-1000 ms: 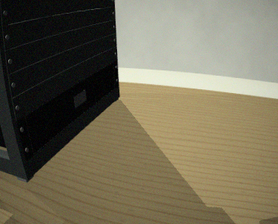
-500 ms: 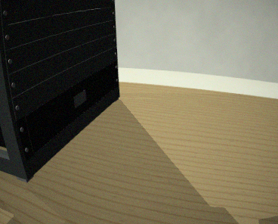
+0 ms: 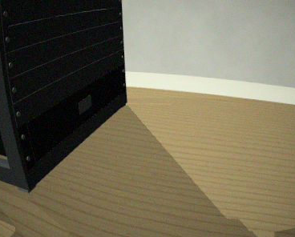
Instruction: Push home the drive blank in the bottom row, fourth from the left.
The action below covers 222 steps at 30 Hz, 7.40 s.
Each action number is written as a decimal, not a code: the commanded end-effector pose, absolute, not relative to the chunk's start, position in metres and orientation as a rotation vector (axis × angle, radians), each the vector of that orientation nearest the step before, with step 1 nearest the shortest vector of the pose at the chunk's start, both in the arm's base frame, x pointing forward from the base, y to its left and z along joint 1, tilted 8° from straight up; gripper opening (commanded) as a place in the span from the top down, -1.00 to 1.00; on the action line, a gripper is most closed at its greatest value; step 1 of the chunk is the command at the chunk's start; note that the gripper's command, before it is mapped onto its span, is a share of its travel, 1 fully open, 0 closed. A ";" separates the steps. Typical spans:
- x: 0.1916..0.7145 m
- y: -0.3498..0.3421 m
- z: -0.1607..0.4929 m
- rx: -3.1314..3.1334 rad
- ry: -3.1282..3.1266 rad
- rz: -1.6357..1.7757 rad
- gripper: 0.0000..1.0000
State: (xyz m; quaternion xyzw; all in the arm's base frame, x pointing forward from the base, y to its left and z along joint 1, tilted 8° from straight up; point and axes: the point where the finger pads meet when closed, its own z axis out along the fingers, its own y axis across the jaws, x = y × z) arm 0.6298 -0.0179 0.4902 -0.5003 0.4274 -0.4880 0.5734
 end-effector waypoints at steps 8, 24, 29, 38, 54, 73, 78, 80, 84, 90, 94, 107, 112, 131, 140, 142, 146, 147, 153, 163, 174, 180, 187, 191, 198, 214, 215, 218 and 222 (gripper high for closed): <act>0.638 -0.014 0.491 -1.178 0.995 -1.147 1.00; 0.647 -0.010 0.491 -1.178 0.995 -1.147 1.00; 0.647 -0.010 0.492 -1.178 0.995 -1.147 1.00; 0.648 -0.009 0.491 -1.178 0.996 -1.147 1.00; 0.651 -0.007 0.491 -1.178 0.996 -1.147 1.00; 0.655 -0.005 0.492 -1.178 0.995 -1.147 1.00; 0.656 -0.005 0.492 -1.178 0.995 -1.147 1.00; 0.656 -0.005 0.492 -1.178 0.995 -1.147 1.00; 0.656 -0.005 0.492 -1.178 0.995 -1.147 1.00; 0.657 -0.004 0.492 -1.178 0.995 -1.147 1.00; 0.659 -0.004 0.492 -1.178 0.995 -1.147 1.00; 0.661 -0.004 0.493 -1.178 0.995 -1.147 1.00; 0.662 -0.004 0.493 -1.178 0.995 -1.147 1.00; 0.662 -0.004 0.493 -1.178 0.995 -1.147 1.00; 0.662 -0.004 0.493 -1.178 0.995 -1.147 1.00; 0.662 -0.004 0.493 -1.178 0.995 -1.147 1.00; 0.662 -0.004 0.493 -1.178 0.995 -1.147 1.00; 0.662 -0.004 0.493 -1.178 0.995 -1.147 1.00; 0.647 -0.006 0.491 -1.178 0.996 -1.147 1.00; 0.602 -0.013 0.485 -1.178 0.996 -1.147 1.00; 0.581 -0.017 0.482 -1.178 0.996 -1.147 1.00; 0.568 -0.021 0.480 -1.178 0.996 -1.147 1.00; 0.533 -0.032 0.476 -1.178 0.996 -1.147 1.00; 0.529 -0.033 0.475 -1.178 0.996 -1.147 1.00; 0.528 -0.033 0.475 -1.178 0.996 -1.147 1.00; 0.528 -0.033 0.475 -1.178 0.996 -1.147 1.00; 0.528 -0.033 0.475 -1.178 0.996 -1.147 1.00; 0.528 -0.033 0.475 -1.178 0.996 -1.147 1.00; 0.528 -0.033 0.475 -1.178 0.996 -1.147 1.00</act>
